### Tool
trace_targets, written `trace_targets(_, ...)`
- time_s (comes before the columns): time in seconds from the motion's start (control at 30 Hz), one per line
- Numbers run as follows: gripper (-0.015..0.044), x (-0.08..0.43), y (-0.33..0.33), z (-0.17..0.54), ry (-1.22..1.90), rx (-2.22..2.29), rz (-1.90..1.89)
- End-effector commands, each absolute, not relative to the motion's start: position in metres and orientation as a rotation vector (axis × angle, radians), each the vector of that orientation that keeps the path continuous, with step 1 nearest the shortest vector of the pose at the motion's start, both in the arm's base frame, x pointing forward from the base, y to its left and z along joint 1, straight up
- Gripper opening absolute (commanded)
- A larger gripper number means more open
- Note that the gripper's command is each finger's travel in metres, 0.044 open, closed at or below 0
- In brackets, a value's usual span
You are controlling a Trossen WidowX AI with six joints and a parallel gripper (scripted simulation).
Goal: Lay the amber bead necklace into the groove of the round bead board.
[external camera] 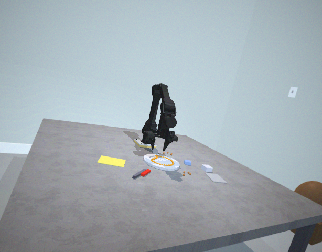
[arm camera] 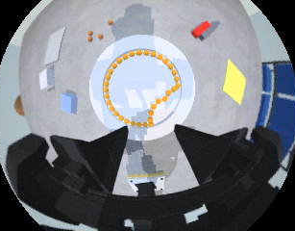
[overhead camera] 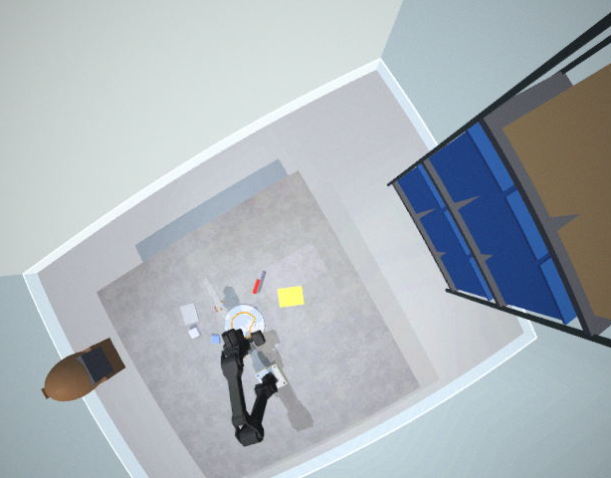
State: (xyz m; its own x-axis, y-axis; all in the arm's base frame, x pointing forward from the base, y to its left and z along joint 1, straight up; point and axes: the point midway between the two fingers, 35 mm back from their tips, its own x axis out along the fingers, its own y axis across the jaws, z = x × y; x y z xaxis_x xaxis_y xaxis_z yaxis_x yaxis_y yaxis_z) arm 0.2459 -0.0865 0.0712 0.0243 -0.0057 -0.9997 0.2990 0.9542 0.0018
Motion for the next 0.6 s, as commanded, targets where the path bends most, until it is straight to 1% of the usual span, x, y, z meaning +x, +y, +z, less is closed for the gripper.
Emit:
trace_targets(0.0,0.0125,0.246,-0.087,0.076,1.538,0.211,-0.22)
trace_targets(0.2,0.012,0.246,-0.087,0.06,1.538,0.211,-0.22)
trace_targets(0.27,0.012,0.247,-0.087,0.068,1.529,0.218,-0.223)
trace_targets(0.57,0.012,0.248,-0.087,0.056,1.532,0.215,-0.222)
